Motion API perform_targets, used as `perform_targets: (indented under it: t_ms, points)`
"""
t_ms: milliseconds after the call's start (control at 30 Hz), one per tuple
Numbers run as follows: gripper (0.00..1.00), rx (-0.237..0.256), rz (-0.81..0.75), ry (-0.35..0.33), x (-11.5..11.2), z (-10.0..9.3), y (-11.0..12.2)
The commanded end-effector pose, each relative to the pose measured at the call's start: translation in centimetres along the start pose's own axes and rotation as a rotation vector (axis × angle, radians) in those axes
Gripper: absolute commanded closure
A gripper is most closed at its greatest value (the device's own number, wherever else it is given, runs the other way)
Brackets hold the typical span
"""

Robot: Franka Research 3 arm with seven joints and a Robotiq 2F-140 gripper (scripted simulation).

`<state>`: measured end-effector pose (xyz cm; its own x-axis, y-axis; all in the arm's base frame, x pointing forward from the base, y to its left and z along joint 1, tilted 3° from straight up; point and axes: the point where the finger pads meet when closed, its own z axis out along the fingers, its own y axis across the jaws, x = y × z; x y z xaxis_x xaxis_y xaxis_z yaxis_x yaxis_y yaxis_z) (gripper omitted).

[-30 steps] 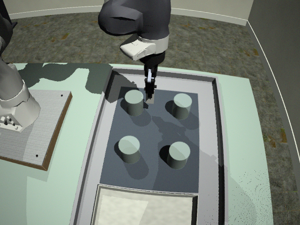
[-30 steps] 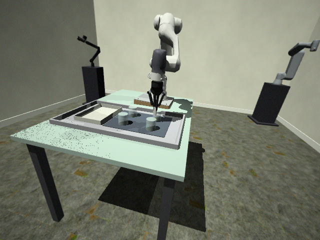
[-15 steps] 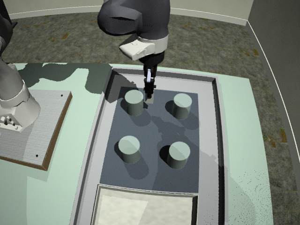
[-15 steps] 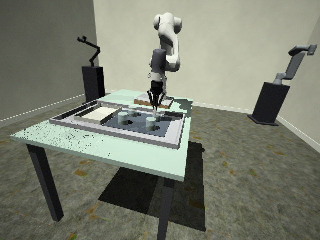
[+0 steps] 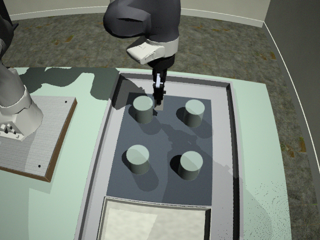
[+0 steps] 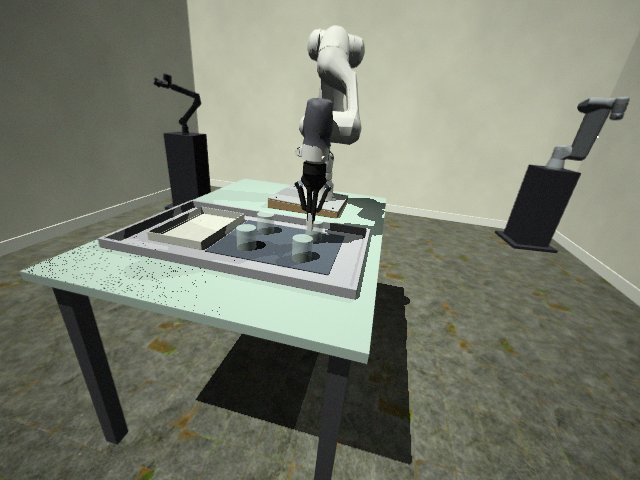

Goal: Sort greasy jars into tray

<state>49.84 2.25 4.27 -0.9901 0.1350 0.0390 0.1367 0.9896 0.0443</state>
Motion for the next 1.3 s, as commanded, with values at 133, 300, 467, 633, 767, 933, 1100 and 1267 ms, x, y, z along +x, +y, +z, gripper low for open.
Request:
perform_targets:
  t_ms: [133, 300, 467, 633, 767, 933, 1100, 1267]
  points:
    - [1.0, -0.002, 0.003, -0.004, 0.05, -0.08, 0.23]
    - [1.0, -0.002, 0.003, -0.004, 0.09, -0.08, 0.23]
    - [1.0, -0.002, 0.003, -0.004, 0.15, -0.08, 0.23]
    - [1.0, -0.002, 0.003, -0.004, 0.22, -0.08, 0.23]
    - [1.0, -0.002, 0.003, -0.004, 0.27, -0.08, 0.23]
    - [1.0, -0.002, 0.003, -0.004, 0.31, -0.08, 0.23]
    - [1.0, -0.002, 0.003, -0.004, 0.38, -0.08, 0.23]
    - [1.0, -0.002, 0.003, -0.004, 0.45, -0.08, 0.23]
